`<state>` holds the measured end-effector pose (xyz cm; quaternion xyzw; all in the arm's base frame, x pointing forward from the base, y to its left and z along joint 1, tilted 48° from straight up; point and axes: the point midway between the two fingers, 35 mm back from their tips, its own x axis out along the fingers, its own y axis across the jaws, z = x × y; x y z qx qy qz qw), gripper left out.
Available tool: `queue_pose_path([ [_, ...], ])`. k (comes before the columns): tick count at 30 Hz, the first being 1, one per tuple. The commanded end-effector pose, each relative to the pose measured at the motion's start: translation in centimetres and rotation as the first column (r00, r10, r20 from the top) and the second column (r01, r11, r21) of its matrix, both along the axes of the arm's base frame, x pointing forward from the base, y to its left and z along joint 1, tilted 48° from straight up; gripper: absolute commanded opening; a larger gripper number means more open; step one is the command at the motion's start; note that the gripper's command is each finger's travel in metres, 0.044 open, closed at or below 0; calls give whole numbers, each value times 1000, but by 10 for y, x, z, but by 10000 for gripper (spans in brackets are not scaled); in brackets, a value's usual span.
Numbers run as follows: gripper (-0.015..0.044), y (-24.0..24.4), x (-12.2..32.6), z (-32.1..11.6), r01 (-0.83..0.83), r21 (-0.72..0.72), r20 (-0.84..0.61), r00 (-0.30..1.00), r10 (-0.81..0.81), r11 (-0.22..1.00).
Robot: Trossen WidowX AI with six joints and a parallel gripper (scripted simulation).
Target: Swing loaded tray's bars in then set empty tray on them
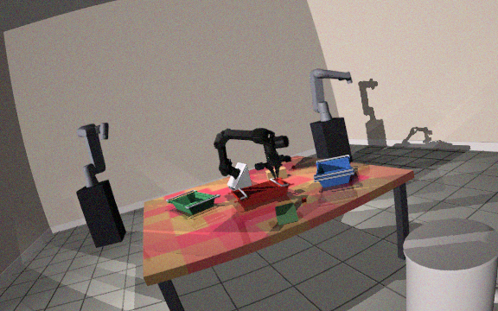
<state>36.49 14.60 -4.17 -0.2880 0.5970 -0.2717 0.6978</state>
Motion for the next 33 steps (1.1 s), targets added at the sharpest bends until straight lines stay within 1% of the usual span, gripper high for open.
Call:
queue_pose_path([
  [1,131,0,0,0,-1,0,0,1000,1,1000],
  [4,210,5,-1,4,-1,1,0,1000,1,1000],
  [8,315,26,-5,24,0,2,-1,1000,0,1000],
  [9,341,5,0,13,15,-4,2,1000,-15,1000],
  [11,394,-7,3,31,85,23,71,994,-86,996],
  [13,440,-26,5,58,185,70,170,966,-195,980],
  [17,440,-63,1,104,348,174,329,861,-388,921],
  [21,440,-103,-13,149,487,310,467,669,-577,816],
  [25,440,-144,-38,189,572,464,556,407,-725,677],
  [29,440,-180,-71,219,589,616,581,109,-807,523],
  [33,440,-211,-108,241,542,751,545,-188,-817,377],
])
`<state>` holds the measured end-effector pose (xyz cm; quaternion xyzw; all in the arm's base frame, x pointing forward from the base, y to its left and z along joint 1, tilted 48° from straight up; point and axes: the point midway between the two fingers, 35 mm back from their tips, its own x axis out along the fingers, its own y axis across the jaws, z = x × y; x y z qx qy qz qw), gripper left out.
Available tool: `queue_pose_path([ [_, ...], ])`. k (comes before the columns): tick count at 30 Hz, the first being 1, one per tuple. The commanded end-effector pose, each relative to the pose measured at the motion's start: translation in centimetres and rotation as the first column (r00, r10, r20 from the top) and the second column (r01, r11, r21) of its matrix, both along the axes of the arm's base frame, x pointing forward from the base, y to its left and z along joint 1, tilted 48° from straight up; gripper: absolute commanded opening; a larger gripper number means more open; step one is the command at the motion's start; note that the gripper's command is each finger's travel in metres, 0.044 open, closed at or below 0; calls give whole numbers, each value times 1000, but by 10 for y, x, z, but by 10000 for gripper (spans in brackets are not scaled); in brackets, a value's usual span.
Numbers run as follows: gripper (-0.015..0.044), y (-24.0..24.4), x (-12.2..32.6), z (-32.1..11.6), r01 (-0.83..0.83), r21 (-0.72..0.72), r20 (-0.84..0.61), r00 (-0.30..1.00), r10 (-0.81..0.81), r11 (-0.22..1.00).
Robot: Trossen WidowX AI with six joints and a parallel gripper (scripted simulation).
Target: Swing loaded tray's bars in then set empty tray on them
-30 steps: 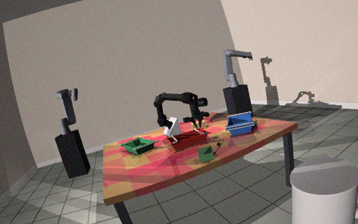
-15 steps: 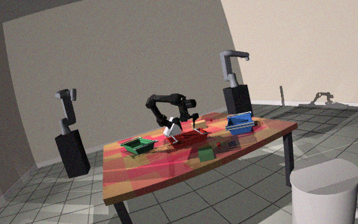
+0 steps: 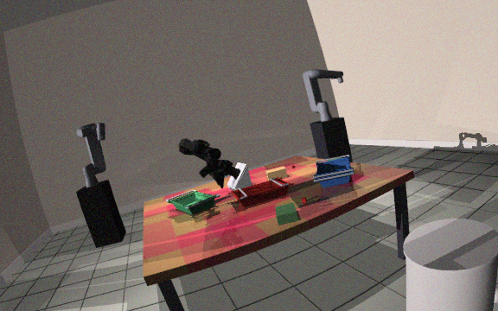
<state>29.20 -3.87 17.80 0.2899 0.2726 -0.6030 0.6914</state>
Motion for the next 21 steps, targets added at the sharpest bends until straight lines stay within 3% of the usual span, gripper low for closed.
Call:
queue_pose_path([
  [1,440,-33,-46,25,236,62,240,940,-244,970],
  [8,440,-68,-120,40,519,245,526,638,-562,819],
  [13,440,-81,-165,38,615,390,634,360,-684,685],
  [21,440,-81,-166,38,617,395,637,349,-687,680],
])
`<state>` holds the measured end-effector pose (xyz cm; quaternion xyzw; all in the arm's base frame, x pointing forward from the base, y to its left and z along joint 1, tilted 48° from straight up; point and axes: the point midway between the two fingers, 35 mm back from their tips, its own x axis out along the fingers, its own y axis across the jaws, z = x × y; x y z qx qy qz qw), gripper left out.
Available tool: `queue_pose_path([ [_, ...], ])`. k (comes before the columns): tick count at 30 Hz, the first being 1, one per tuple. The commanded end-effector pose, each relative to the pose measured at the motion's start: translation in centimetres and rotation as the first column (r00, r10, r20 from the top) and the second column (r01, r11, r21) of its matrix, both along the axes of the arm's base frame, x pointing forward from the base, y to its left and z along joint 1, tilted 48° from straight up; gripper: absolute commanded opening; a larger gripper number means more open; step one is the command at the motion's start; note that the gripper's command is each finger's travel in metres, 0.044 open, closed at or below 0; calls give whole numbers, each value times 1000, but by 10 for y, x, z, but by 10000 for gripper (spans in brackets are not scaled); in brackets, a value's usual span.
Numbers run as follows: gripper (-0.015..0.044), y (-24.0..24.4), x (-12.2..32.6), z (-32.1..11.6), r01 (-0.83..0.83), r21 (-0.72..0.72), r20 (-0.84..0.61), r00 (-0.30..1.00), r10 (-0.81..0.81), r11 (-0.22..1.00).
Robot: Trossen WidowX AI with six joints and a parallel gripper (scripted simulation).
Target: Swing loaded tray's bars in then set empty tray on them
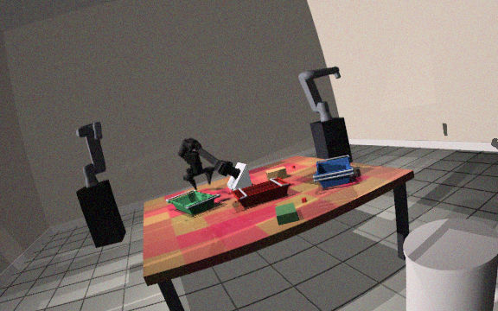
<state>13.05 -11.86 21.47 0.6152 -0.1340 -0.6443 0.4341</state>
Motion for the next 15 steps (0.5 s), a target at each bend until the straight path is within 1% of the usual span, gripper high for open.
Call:
queue_pose_path([
  [1,440,-1,-5,1,22,-4,30,999,-22,1000],
  [15,440,-13,2,-15,28,13,28,999,-29,1000],
])
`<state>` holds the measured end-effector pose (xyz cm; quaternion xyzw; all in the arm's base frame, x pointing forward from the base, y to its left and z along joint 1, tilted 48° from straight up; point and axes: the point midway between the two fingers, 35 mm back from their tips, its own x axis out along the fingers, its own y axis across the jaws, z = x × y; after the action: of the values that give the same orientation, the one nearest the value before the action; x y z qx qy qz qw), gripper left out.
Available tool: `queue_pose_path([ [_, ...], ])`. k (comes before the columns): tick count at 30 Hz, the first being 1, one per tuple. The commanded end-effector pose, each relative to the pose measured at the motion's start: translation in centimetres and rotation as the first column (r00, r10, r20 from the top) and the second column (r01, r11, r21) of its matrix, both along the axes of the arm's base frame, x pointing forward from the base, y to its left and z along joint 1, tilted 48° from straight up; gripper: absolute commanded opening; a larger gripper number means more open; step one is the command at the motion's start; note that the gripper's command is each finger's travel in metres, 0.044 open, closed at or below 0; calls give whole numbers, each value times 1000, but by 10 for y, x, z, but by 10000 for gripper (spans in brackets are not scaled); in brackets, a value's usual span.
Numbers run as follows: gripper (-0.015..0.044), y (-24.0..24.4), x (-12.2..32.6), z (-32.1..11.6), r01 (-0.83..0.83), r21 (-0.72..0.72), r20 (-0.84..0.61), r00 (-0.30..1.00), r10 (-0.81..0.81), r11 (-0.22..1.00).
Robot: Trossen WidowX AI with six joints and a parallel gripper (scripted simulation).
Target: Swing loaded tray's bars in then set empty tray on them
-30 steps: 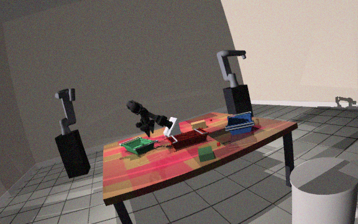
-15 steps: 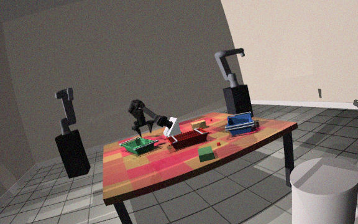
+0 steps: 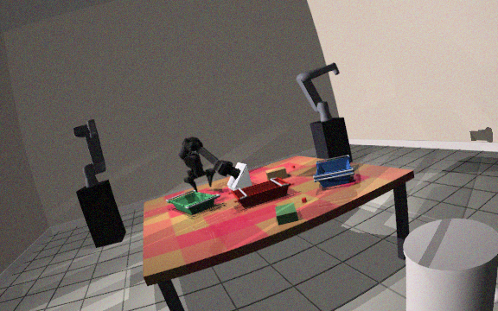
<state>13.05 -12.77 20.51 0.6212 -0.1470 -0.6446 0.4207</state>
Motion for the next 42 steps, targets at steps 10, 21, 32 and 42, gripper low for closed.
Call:
queue_pose_path([
  [10,440,-19,6,-20,-2,13,8,1000,2,1000],
  [21,440,-38,8,-35,-5,2,10,1000,5,1000],
  [32,440,-54,7,-44,-10,-18,10,1000,10,1000],
  [42,332,-54,7,-44,-10,-18,10,1000,10,1000],
])
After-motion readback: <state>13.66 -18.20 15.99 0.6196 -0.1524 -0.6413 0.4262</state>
